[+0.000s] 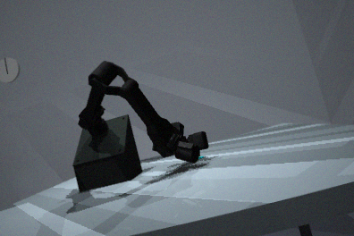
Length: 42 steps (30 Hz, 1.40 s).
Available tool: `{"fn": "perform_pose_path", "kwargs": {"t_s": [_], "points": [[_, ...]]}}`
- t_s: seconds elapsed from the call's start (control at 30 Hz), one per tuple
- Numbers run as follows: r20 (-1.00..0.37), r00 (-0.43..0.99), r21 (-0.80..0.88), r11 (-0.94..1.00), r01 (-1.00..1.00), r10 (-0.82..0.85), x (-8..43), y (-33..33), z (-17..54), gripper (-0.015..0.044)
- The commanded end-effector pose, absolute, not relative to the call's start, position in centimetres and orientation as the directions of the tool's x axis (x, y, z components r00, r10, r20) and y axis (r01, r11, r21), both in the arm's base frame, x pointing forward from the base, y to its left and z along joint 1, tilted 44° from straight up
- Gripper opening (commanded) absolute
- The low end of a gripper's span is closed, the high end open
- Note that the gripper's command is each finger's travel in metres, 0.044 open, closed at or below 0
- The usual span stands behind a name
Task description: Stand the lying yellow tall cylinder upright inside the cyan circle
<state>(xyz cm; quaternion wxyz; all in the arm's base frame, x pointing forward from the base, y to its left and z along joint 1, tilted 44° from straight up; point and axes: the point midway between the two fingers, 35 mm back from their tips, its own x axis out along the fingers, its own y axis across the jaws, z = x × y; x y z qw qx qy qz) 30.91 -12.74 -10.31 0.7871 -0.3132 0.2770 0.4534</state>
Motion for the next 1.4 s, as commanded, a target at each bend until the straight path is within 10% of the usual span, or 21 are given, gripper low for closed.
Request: {"fn": "perform_pose_path", "kwargs": {"t_s": [0.0, 0.3, 0.67, 1.37], "points": [[-0.721, 0.433, -0.241, 0.39, -0.889, 0.541, 30.8, -13.1, -10.8, 0.0105], [-0.721, 0.433, -0.241, 0.39, -0.889, 0.541, 30.8, -13.1, -10.8, 0.0105], [-0.721, 0.433, -0.241, 0.39, -0.889, 0.541, 30.8, -13.1, -10.8, 0.0394], [-0.713, 0.436, -0.248, 0.384, -0.889, 0.549, 31.7, -6.9, -4.2, 0.04]]}}
